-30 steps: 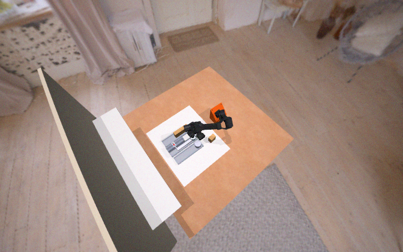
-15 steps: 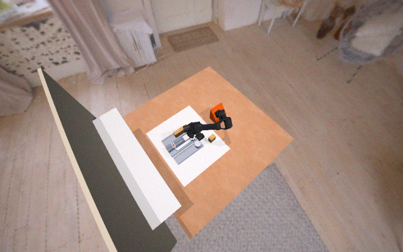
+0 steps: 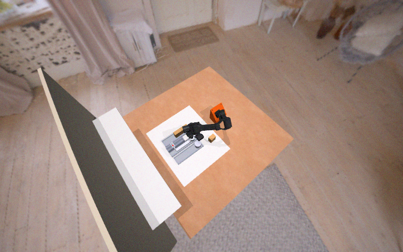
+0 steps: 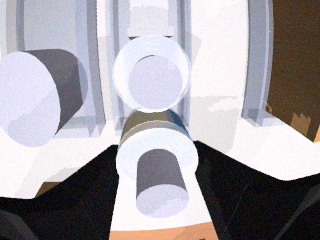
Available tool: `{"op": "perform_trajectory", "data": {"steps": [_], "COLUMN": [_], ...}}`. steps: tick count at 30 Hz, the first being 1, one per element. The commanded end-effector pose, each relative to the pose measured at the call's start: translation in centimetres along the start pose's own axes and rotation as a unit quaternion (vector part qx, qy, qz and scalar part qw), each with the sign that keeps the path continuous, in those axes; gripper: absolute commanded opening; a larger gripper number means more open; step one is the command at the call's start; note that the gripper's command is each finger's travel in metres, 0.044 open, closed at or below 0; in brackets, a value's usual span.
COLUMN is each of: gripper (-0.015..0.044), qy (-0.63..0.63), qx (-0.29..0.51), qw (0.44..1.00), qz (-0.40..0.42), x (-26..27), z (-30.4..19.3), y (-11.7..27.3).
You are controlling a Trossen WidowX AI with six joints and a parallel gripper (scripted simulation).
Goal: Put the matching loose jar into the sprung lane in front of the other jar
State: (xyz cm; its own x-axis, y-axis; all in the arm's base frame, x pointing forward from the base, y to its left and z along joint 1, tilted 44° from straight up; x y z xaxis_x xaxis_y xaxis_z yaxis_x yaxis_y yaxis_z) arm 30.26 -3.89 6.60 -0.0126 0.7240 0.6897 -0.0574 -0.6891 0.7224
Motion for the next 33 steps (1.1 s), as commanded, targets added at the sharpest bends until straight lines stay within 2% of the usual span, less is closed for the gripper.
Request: {"op": "perform_trajectory", "data": {"steps": [1, 33], "gripper": [0.0, 0.0], "qy": [0.005, 0.005], "qx": [-0.009, -0.01], "qw": [1.0, 1.0], "qz": [-0.001, -0.001], "x": [0.0, -0.1], "z": [0.8, 2.1], "y": [0.2, 0.4]}}
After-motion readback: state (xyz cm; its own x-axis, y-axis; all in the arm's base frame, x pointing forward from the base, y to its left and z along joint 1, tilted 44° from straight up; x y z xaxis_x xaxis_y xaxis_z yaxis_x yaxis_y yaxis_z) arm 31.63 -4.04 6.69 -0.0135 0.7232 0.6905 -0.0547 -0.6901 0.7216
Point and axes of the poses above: the point midway between the two fingers, 35 mm back from their tips, its own y axis back along the fingers, its own x axis across the jaws, z = x × y, the point moved 7 cm from there along y, back along the fingers, and after that the axes turned 3 degrees about y, right-handed, at the moved point
